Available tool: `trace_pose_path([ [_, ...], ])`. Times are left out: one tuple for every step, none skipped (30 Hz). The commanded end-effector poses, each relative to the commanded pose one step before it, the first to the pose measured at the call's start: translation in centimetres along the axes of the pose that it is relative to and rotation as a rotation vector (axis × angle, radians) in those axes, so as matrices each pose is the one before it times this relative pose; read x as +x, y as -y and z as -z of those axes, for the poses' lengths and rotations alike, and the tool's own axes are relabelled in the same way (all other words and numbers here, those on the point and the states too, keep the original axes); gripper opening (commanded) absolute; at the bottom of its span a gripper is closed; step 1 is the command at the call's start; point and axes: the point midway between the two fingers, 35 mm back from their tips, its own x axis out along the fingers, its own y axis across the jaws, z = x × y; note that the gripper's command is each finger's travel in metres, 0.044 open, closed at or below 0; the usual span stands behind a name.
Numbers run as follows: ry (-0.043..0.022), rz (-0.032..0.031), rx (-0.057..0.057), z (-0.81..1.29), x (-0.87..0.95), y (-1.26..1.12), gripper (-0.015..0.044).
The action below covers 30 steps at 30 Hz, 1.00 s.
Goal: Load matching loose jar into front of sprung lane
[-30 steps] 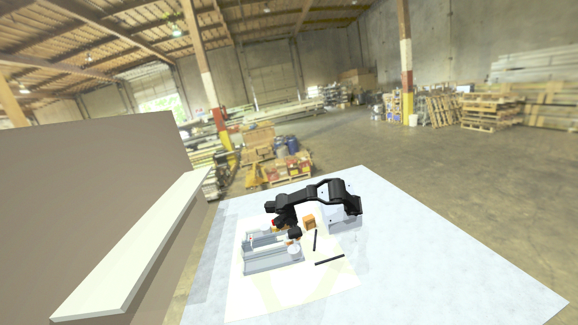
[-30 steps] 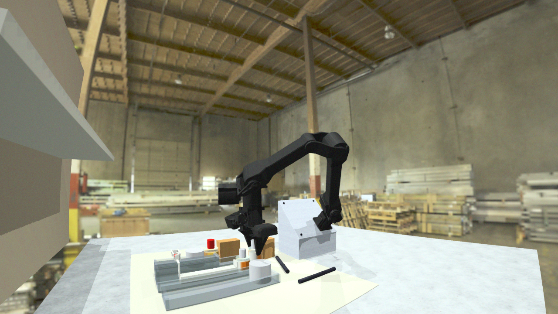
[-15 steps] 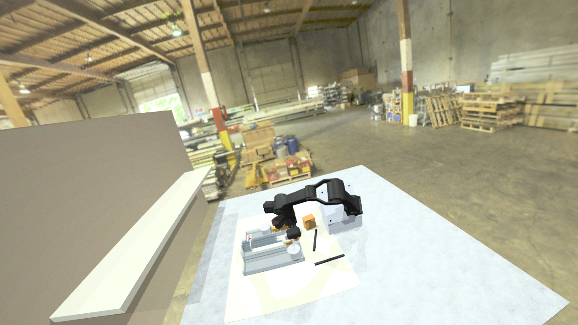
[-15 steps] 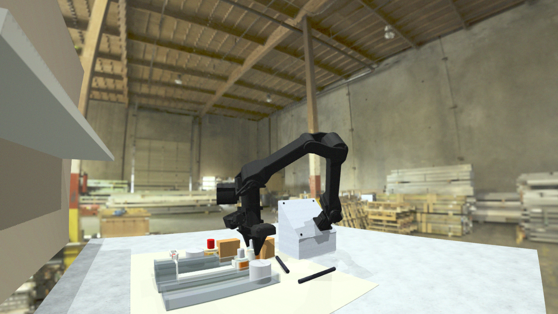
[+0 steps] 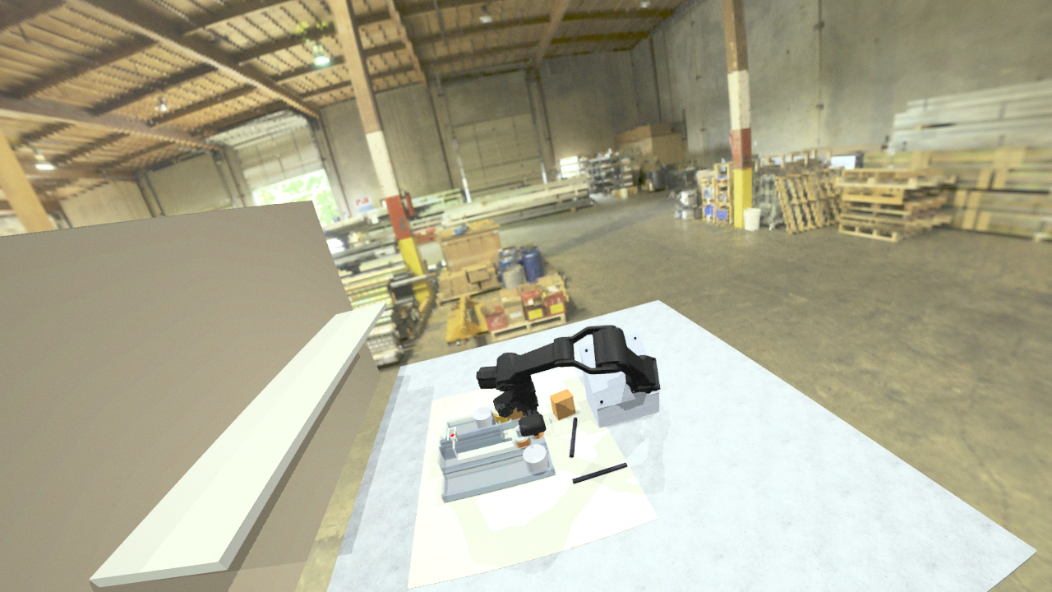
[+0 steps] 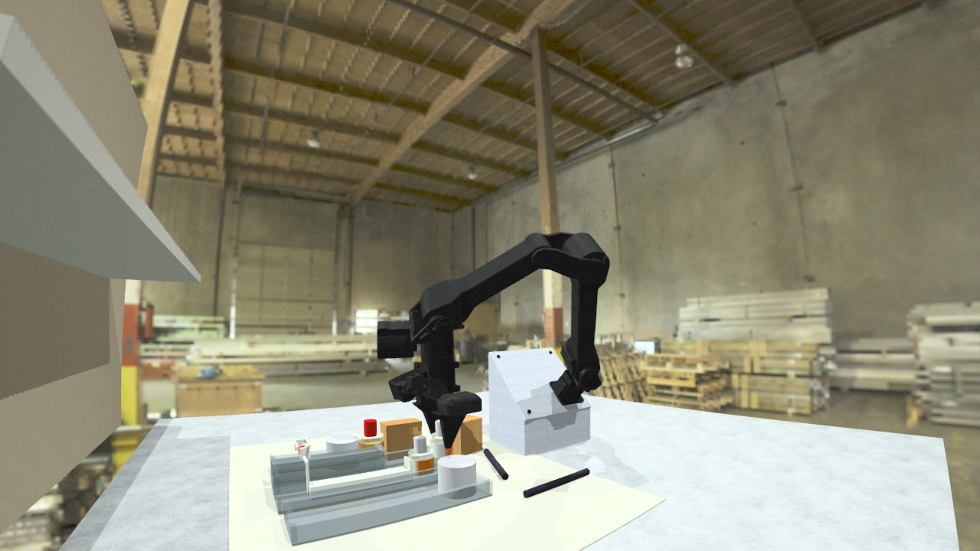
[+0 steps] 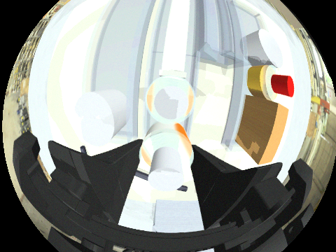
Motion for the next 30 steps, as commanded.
trace_pose_path([
  [0.02935, -0.00111, -0.0202, -1.198, -0.511, -0.252, 0.0000],
  [0.00002, 0.00000, 0.0000, -0.037, -0.007, -0.003, 0.0000],
  [0.00002, 0.00000, 0.0000, -0.037, -0.007, -0.003, 0.0000],
  [0.00001, -0.00001, 0.0000, -0.032, 0.010, -0.003, 0.0000],
  [0.00001, -0.00001, 0.0000, -0.031, 0.010, -0.003, 0.0000],
  [0.00001, -0.00001, 0.0000, -0.031, 0.010, -0.003, 0.0000],
  [0.00001, -0.00001, 0.0000, -0.031, 0.010, -0.003, 0.0000],
  [0.00001, -0.00001, 0.0000, -0.031, 0.010, -0.003, 0.0000],
  [0.00001, -0.00001, 0.0000, -0.024, 0.008, -0.002, 0.0000],
  [0.00001, -0.00001, 0.0000, -0.015, 0.005, -0.001, 0.0000],
  [0.00000, 0.00000, 0.0000, -0.005, 0.002, 0.000, 0.0000],
  [0.00000, 0.00000, 0.0000, 0.000, 0.000, 0.000, 0.0000],
  [0.00000, 0.00000, 0.0000, 0.000, 0.000, 0.000, 0.0000],
  [0.00000, 0.00000, 0.0000, 0.000, 0.000, 0.000, 0.0000],
  [0.00000, 0.00000, 0.0000, 0.000, 0.000, 0.000, 0.0000],
  [0.00000, 0.00000, 0.0000, 0.000, 0.000, 0.000, 0.0000],
  [0.00000, 0.00000, 0.0000, 0.000, 0.000, 0.000, 0.0000],
  [0.00000, 0.00000, 0.0000, 0.000, 0.000, 0.000, 0.0000],
  [0.00000, 0.00000, 0.0000, 0.000, 0.000, 0.000, 0.0000],
  [0.00000, 0.00000, 0.0000, 0.000, 0.000, 0.000, 0.0000],
  [0.00000, 0.00000, 0.0000, 0.000, 0.000, 0.000, 0.0000],
  [0.00000, 0.00000, 0.0000, 0.000, 0.000, 0.000, 0.0000],
  [0.00000, 0.00000, 0.0000, 0.000, 0.000, 0.000, 0.0000],
  [0.00000, 0.00000, 0.0000, 0.000, 0.006, 0.000, 0.0000],
  [0.00000, 0.00000, 0.0000, 0.000, 0.010, 0.000, 0.0000],
  [0.00000, -0.00001, 0.0000, 0.000, 0.016, 0.000, 0.0000],
  [0.00000, -0.00001, 0.0000, 0.000, 0.017, 0.000, 0.0000],
  [0.00000, -0.00001, 0.0000, 0.000, 0.021, 0.000, 0.0000],
  [0.00000, -0.00001, 0.0000, 0.000, 0.025, 0.000, 0.0000],
  [0.00000, -0.00001, 0.0000, 0.000, 0.027, 0.000, 0.0000],
])
